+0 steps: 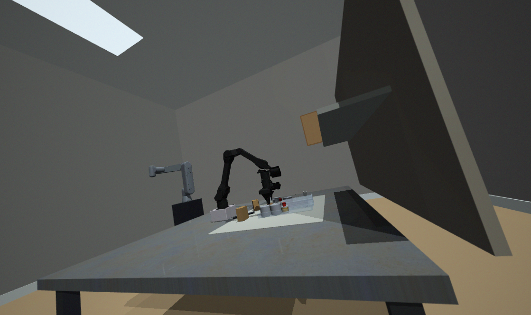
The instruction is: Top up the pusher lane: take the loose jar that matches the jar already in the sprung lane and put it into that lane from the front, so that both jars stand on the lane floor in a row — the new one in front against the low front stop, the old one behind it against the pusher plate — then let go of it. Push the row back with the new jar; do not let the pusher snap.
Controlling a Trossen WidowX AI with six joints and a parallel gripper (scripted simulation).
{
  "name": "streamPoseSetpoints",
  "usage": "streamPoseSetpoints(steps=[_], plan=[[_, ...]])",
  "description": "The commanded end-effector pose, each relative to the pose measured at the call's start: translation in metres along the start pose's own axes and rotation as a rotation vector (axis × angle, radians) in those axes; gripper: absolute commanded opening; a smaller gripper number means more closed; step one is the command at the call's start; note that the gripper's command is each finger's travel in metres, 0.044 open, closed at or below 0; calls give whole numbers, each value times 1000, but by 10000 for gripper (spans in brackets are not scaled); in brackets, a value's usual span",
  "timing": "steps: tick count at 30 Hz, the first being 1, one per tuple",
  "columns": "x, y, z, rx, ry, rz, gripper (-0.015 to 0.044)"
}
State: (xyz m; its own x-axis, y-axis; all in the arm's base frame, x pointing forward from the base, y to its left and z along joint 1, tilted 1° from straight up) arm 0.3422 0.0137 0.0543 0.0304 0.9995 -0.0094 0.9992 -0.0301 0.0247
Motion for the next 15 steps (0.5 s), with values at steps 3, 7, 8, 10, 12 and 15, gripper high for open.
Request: streamPoseSetpoints(steps=[3,7,8,10,12,15], plan=[[0,5,2,-24,0,-3,0],[0,5,3,-24,0,-3,0],[0,5,4,-24,0,-3,0],[0,5,4,-24,0,-3,0],[0,5,5,-24,0,-3,0],[0,4,6,-24,0,-3,0]])
Point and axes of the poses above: the point midway between the two fingers, 35 mm back from their tips, its own z axis out along the fingers, its own x axis across the jaws, y = z × x, the point moved 3 cm from there along -z, back along the fingers, and after that the axes turned 3 degrees about z, right-handed, at the moved point
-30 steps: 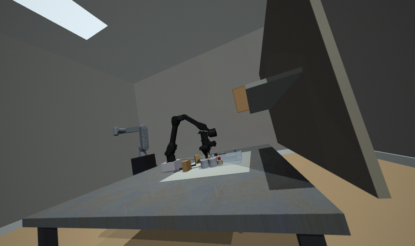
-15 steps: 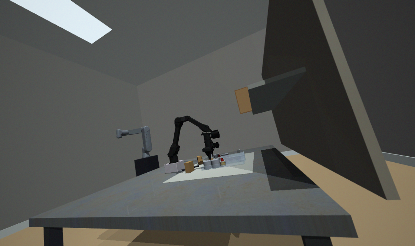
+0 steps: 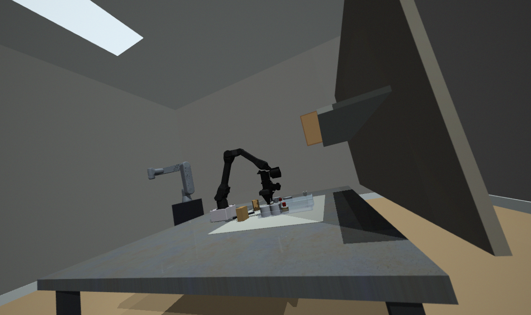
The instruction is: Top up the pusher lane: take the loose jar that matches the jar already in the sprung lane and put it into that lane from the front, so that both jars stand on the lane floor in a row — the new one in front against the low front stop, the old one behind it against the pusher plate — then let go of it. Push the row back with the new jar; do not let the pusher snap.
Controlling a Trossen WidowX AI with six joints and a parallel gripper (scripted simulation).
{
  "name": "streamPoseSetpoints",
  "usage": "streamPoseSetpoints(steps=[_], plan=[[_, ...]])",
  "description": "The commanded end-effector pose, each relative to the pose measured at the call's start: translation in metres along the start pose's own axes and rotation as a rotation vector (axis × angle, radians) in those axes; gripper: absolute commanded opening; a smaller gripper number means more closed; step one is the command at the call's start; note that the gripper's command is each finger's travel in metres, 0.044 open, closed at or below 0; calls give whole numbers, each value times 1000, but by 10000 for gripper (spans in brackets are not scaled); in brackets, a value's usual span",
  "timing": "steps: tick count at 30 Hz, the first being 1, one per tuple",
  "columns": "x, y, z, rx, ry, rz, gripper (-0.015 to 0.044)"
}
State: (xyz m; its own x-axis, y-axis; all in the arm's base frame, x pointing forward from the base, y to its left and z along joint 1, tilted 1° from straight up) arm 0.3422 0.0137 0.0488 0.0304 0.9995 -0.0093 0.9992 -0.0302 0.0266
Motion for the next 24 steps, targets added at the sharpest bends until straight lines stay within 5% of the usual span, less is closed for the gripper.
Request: streamPoseSetpoints(steps=[1,24], plan=[[0,4,1,-22,0,-3,0],[0,3,9,-22,0,-3,0]])
Point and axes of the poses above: the point midway between the two fingers, 35 mm back from their tips, its own z axis out along the fingers, its own x axis across the jaws, y = z × x, the point moved 3 cm from there along -z, back along the fingers, and after that the axes turned 3 degrees about z, right-handed, at the moved point
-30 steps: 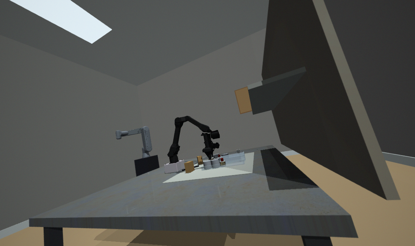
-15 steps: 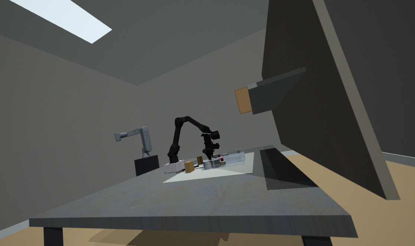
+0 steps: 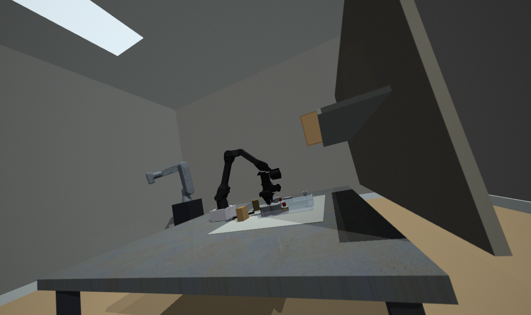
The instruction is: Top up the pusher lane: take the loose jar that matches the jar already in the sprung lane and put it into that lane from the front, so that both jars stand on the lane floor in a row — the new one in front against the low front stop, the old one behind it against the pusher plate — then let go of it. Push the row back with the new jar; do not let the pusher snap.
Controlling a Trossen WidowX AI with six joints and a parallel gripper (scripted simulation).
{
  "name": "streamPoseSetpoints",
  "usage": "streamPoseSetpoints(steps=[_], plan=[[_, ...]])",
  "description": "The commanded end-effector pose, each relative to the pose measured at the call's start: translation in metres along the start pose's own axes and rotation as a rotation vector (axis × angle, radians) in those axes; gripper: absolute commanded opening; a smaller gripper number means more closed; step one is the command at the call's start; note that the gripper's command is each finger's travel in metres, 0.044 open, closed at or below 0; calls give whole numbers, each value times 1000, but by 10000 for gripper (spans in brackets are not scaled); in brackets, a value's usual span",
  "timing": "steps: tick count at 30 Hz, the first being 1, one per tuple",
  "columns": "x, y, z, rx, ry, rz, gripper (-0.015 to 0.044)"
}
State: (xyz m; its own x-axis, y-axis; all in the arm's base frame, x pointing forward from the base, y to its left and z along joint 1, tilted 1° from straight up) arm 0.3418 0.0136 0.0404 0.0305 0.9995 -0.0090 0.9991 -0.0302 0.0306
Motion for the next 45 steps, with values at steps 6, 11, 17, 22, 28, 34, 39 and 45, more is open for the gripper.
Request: streamPoseSetpoints(steps=[6,11,17,22,28,34,39,45], plan=[[0,3,2,-18,-1,-3,0],[0,2,2,-17,-1,-3,0],[0,1,2,-17,-1,-3,0],[0,0,2,-17,-1,-3,0],[0,-1,2,-17,-1,-3,0],[0,-2,2,-17,-1,-3,0],[0,-3,2,-17,-1,-3,0],[0,-4,2,-17,-1,-3,0]])
Point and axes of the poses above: the point midway between the two fingers, 35 mm back from their tips, its own z axis out along the fingers, its own x axis across the jaws, y = z × x, the point moved 3 cm from there along -z, back along the fingers, and after that the axes turned 3 degrees about z, right-handed, at the moved point
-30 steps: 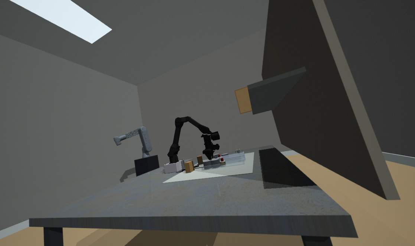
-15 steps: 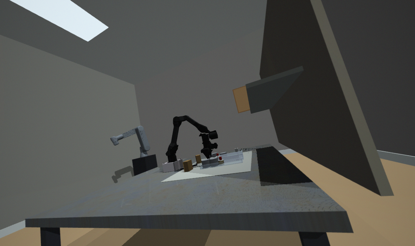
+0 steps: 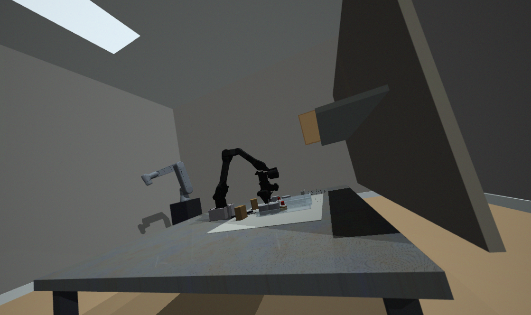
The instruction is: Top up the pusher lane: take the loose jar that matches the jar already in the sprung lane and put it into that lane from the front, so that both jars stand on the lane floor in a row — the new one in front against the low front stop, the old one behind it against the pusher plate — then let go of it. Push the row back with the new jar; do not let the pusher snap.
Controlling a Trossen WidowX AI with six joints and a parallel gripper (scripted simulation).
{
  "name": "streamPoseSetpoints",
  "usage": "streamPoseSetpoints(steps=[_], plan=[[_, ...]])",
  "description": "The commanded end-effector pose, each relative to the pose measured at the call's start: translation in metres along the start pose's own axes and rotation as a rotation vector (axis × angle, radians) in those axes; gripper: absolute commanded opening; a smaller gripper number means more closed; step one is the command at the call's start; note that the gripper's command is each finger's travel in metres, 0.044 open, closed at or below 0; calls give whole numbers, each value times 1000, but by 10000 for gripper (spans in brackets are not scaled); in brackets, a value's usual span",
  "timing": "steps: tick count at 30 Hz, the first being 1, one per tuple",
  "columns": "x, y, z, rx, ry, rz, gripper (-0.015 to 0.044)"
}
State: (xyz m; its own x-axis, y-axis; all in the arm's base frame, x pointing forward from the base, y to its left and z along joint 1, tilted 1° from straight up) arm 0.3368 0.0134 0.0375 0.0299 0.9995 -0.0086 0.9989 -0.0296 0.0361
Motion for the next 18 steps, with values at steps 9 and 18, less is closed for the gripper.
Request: streamPoseSetpoints(steps=[9,18], plan=[[0,0,0,-11,-1,-3,0],[0,-2,0,-11,-1,-3,0]])
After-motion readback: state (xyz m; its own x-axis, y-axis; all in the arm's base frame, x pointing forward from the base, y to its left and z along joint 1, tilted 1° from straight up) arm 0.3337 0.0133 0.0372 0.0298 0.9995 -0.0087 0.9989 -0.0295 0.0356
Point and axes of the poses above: the point midway between the two fingers, 35 mm back from their tips, its own z axis out along the fingers, its own x axis across the jaws, y = z × x, the point moved 3 cm from there along -z, back along the fingers, and after that the axes turned 3 degrees about z, right-handed, at the moved point
